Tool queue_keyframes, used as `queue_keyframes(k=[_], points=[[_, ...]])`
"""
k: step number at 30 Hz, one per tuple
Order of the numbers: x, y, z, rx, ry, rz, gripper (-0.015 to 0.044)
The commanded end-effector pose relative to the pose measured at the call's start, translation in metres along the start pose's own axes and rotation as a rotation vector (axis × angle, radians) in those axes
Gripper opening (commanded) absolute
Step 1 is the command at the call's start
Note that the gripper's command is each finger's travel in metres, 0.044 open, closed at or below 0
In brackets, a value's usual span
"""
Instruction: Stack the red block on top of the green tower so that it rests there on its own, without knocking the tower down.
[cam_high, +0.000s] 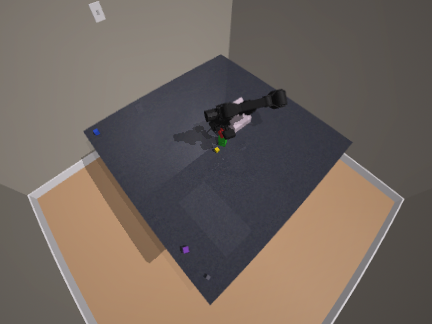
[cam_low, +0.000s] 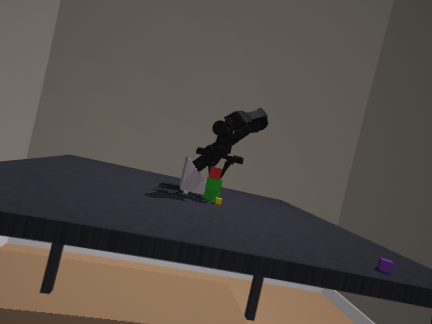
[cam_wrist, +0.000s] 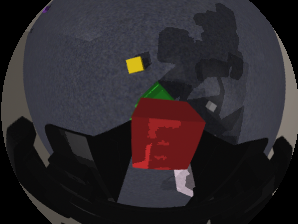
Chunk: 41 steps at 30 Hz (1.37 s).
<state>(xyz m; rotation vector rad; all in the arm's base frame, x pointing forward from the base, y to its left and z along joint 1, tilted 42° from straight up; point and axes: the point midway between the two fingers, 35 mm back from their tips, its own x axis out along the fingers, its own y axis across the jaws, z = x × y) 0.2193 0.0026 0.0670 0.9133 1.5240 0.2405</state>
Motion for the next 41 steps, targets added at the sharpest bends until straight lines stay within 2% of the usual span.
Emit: queue_keyframes(k=[1, 2, 19, 41], points=[[-0.0001, 0.0006, 0.0005, 0.001, -0.003, 0.004, 0.0000], [-0.0007, 0.0007, 0.0005, 0.001, -0.003, 0.004, 0.0000], [0.0000, 0.0000, 0.0000, 0.000, 0.000, 0.000, 0.0440], [0.0000, 0.0000, 0.0000, 0.000, 0.000, 0.000, 0.0440]])
